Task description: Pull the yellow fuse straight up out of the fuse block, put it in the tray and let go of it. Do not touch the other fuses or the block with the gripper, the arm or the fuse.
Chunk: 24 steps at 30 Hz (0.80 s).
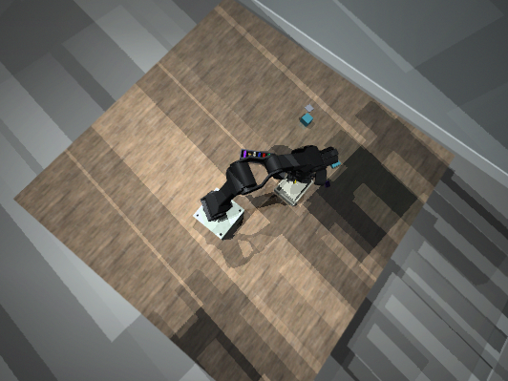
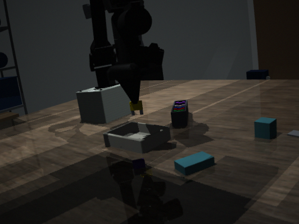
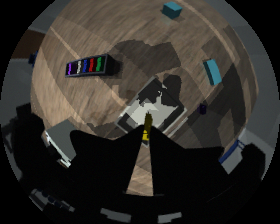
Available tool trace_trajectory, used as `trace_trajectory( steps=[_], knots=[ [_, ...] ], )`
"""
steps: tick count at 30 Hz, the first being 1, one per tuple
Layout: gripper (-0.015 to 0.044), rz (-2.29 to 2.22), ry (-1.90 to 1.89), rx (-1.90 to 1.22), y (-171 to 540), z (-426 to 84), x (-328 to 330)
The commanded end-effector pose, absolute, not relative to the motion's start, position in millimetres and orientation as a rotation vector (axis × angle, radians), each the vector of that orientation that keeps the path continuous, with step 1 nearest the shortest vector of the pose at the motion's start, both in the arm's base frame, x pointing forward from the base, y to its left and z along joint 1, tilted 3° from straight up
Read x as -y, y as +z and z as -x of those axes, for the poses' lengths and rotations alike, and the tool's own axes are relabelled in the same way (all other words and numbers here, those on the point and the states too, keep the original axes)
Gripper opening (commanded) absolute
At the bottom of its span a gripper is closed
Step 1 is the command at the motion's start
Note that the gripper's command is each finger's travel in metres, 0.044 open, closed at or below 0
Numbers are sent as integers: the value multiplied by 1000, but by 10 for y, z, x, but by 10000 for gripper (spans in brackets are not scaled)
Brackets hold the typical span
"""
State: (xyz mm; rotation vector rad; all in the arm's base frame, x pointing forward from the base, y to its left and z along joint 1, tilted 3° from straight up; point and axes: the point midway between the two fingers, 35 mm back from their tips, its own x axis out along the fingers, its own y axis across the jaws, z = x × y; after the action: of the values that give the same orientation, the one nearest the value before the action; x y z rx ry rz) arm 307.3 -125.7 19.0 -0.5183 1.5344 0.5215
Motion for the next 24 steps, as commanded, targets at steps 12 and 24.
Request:
trace_trajectory(
  steps=[12, 24],
  knots=[
    [0, 525, 525, -1536, 55, -3062, 1380],
    [0, 525, 525, -1536, -138, -3053, 1381]
  ],
)
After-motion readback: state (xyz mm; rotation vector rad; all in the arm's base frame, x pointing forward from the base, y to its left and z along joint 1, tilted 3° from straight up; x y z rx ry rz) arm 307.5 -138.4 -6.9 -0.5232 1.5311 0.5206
